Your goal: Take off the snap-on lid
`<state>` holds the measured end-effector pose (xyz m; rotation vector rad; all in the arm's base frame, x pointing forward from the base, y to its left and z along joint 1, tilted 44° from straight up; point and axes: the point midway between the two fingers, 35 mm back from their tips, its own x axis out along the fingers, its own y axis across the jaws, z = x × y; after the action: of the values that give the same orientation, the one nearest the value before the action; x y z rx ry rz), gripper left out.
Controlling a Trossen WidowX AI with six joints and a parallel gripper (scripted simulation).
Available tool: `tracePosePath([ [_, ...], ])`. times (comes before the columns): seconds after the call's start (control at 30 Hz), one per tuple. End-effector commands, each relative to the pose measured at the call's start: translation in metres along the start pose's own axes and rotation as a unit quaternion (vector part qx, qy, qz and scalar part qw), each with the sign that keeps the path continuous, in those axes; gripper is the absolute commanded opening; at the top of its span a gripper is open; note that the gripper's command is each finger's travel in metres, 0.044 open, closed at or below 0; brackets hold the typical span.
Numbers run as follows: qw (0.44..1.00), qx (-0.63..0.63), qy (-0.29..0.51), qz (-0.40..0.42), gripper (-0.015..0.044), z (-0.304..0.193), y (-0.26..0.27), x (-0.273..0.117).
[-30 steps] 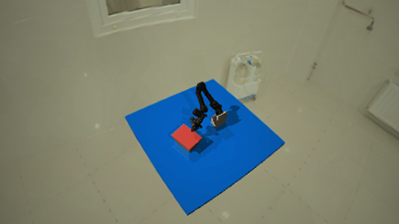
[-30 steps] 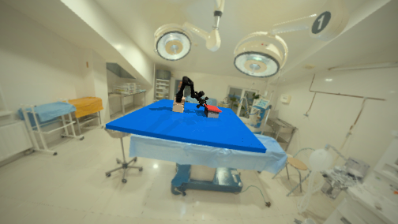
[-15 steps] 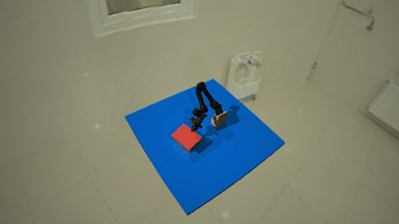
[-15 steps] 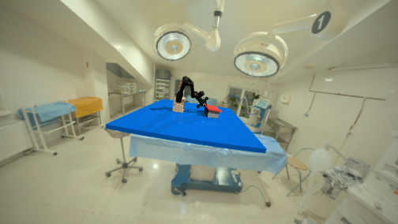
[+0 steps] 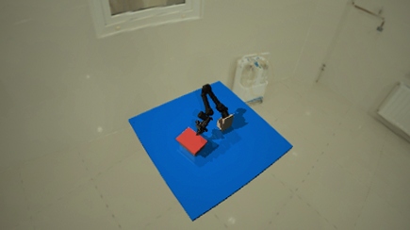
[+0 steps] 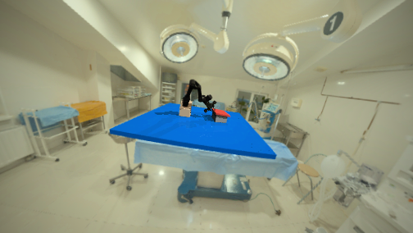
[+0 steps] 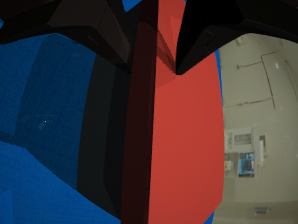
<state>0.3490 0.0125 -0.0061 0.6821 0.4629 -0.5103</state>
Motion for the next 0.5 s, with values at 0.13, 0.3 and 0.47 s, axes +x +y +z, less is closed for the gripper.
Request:
tracePosePath([
  [0.13, 1.000, -0.001, 0.001, -0.001, 0.0000, -0.0002, 0.0003, 0.0007],
  [0.3, 1.000, 0.000, 0.001, -0.001, 0.0000, 0.0000, 0.0029, -0.0016],
  [0.47, 1.000, 0.000, 0.001, -0.002, 0.0000, 0.0000, 0.0084, -0.0053],
])
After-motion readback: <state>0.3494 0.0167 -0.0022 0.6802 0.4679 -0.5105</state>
